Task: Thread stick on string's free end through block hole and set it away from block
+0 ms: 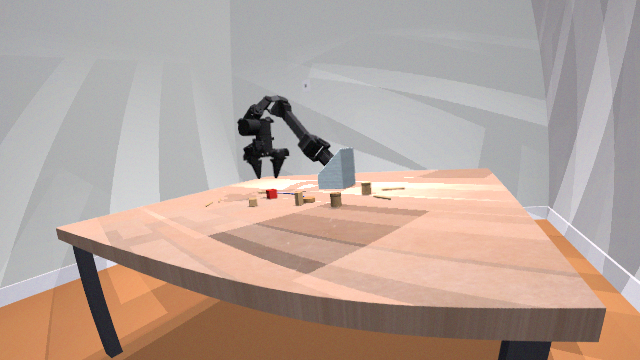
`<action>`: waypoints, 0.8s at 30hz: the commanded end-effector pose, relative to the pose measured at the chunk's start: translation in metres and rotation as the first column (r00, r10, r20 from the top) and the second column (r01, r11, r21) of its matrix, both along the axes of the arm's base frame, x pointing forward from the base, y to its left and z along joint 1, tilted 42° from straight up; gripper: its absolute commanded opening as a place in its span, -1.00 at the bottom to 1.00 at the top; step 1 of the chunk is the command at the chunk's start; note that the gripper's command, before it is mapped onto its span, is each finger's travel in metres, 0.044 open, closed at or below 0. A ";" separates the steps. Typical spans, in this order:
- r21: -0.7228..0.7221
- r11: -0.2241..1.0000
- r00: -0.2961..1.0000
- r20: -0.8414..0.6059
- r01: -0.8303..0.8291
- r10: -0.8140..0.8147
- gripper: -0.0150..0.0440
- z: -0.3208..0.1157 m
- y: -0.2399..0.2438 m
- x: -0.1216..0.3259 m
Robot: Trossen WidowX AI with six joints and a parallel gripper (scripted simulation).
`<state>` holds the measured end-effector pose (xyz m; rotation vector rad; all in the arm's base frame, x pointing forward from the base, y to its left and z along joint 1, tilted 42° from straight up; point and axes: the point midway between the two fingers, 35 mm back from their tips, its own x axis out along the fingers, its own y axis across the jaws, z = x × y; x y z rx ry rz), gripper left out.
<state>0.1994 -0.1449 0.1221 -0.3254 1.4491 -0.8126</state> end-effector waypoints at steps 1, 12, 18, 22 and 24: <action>0.129 0.759 0.588 0.554 0.638 -0.589 1.00 0.013 -0.013 -0.042; 0.344 0.487 0.111 0.716 0.802 -0.689 1.00 0.019 -0.017 -0.062; 0.344 0.487 0.111 0.716 0.802 -0.689 1.00 0.019 -0.017 -0.062; 0.344 0.487 0.111 0.716 0.802 -0.689 1.00 0.019 -0.017 -0.062; 0.344 0.487 0.111 0.716 0.802 -0.689 1.00 0.019 -0.017 -0.062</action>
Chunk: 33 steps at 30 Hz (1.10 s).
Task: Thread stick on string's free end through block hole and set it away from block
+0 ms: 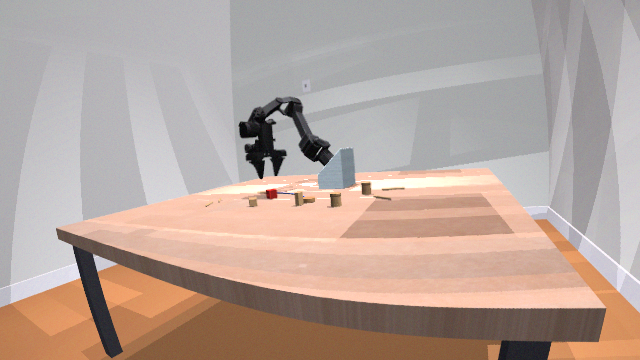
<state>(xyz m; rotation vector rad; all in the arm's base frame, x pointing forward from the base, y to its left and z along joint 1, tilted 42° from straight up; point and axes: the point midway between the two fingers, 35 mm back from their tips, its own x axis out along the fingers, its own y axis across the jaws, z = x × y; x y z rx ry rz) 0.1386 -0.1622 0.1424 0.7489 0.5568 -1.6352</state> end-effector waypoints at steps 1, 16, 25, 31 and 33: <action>0.006 1.000 1.000 0.013 0.017 -0.017 0.91 -0.001 0.001 -0.001; 0.006 1.000 1.000 0.013 0.017 -0.017 -0.08 -0.001 0.001 -0.001; 0.007 1.000 1.000 0.013 0.017 -0.017 -0.08 -0.005 -0.002 -0.001; 0.009 1.000 1.000 0.014 0.018 -0.018 -0.08 -0.012 -0.008 -0.001; 0.009 1.000 1.000 0.014 0.018 -0.018 -0.08 -0.014 -0.011 -0.001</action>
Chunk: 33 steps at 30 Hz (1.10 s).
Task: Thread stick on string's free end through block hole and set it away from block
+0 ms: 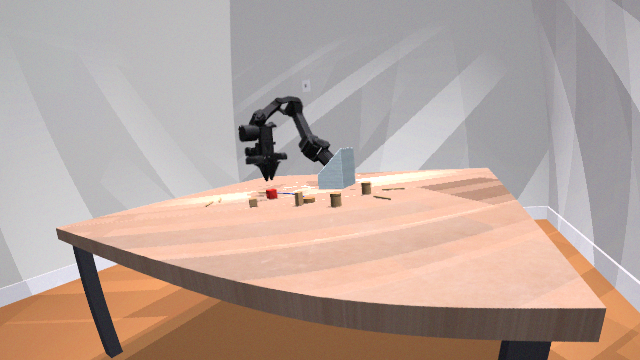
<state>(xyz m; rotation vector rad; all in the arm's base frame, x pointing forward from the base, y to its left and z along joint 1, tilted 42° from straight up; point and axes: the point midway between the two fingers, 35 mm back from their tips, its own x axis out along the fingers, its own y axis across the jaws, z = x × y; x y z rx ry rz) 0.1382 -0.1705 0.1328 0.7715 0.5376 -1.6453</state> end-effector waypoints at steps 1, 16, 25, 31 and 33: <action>0.009 1.000 1.000 -0.005 -0.002 0.002 -0.08 -0.006 -0.003 -0.001; 0.007 1.000 1.000 -0.005 -0.002 0.002 -0.08 -0.024 -0.020 -0.004; 0.002 1.000 1.000 -0.006 -0.003 0.003 -0.08 -0.034 -0.030 -0.007; 0.001 1.000 1.000 -0.006 -0.003 0.003 -0.08 -0.036 -0.031 -0.008; -0.005 1.000 1.000 -0.005 0.002 -0.002 -0.17 -0.034 -0.031 -0.007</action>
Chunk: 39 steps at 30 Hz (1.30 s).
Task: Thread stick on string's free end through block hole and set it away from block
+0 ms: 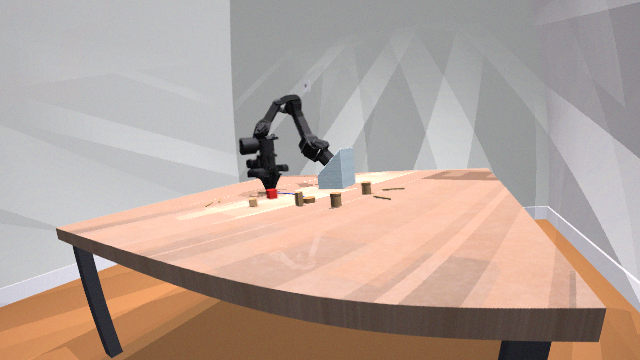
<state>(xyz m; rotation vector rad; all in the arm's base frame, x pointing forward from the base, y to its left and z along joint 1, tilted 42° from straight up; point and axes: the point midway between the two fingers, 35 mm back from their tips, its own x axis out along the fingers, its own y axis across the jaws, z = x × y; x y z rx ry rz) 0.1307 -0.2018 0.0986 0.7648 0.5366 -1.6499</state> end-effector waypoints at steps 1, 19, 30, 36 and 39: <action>0.000 1.000 1.000 0.000 0.000 0.000 -0.26 0.000 0.000 0.000; 0.003 1.000 1.000 0.001 0.000 0.000 -0.49 0.006 0.006 0.002; 0.006 1.000 1.000 0.002 0.001 -0.001 -0.49 0.015 0.015 0.005; 0.007 1.000 1.000 0.002 0.001 -0.001 -0.49 0.021 0.020 0.006; 0.007 1.000 1.000 0.002 0.001 -0.001 -0.49 0.024 0.023 0.006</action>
